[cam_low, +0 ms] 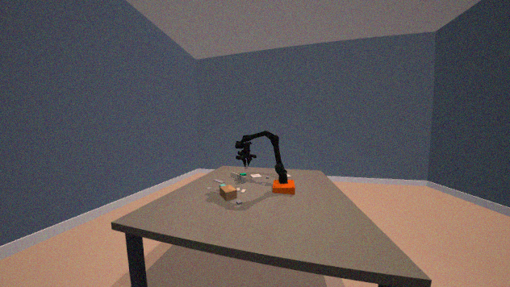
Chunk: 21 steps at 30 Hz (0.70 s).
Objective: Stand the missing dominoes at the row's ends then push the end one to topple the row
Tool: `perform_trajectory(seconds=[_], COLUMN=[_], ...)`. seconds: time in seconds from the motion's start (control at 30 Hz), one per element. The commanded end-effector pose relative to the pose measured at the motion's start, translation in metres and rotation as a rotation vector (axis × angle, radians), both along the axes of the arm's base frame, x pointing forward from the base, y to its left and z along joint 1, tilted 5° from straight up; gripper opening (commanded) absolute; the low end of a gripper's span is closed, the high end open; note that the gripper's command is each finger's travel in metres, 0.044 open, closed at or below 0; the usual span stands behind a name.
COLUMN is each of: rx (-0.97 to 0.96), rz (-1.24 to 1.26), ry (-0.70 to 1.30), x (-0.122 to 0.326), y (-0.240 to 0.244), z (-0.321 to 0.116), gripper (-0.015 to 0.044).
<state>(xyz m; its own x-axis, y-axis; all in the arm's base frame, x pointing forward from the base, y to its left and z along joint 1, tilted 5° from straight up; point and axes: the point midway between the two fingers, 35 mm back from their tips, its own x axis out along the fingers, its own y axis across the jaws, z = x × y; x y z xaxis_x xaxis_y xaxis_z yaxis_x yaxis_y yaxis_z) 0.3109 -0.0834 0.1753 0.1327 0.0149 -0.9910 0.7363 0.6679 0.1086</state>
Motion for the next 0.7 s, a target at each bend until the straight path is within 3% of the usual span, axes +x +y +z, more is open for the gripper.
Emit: perform_trajectory(seconds=[0.0,0.67], rx=[-0.002,-0.001], rz=[0.011,0.011], ry=[0.018,0.018], x=[0.004,0.013], y=[0.000,0.003], z=[-0.020,-0.121], gripper=[0.0107,0.0107])
